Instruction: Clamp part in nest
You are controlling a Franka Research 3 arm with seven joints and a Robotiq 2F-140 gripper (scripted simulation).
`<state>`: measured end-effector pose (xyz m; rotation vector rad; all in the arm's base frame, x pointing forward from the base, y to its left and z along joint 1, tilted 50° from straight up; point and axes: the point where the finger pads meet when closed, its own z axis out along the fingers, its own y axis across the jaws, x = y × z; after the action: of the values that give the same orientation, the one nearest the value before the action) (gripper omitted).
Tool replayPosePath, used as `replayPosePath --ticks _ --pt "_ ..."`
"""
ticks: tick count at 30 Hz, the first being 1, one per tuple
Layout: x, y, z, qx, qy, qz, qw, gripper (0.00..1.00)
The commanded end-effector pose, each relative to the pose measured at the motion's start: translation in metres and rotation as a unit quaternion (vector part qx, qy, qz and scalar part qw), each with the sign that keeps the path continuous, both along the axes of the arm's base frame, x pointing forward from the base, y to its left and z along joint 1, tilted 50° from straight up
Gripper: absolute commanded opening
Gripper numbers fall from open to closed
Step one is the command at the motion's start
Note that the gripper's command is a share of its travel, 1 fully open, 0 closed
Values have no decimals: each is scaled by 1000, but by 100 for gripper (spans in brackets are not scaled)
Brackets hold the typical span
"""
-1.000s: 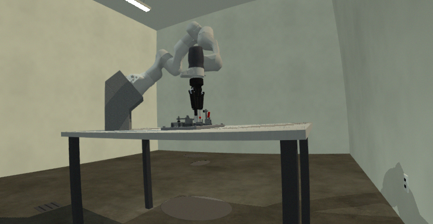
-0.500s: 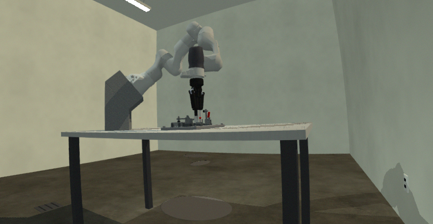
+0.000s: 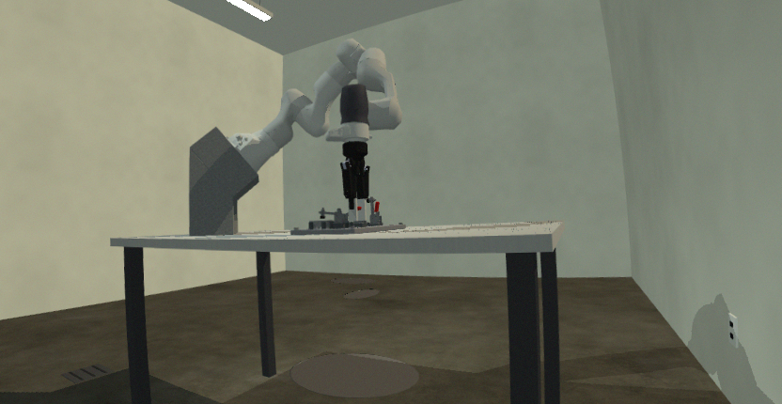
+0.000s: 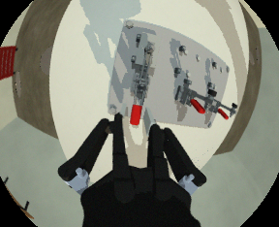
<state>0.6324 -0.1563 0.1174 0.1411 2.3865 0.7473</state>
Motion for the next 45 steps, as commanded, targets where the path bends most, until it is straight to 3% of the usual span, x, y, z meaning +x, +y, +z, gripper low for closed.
replayPosePath --ticks 1,24,45 --pt "1 -1 0 -1 0 -2 1000 28" --pt "0 -2 2 -1 0 -2 1000 28" --pt "-34 -29 38 -1 0 -2 1000 28"
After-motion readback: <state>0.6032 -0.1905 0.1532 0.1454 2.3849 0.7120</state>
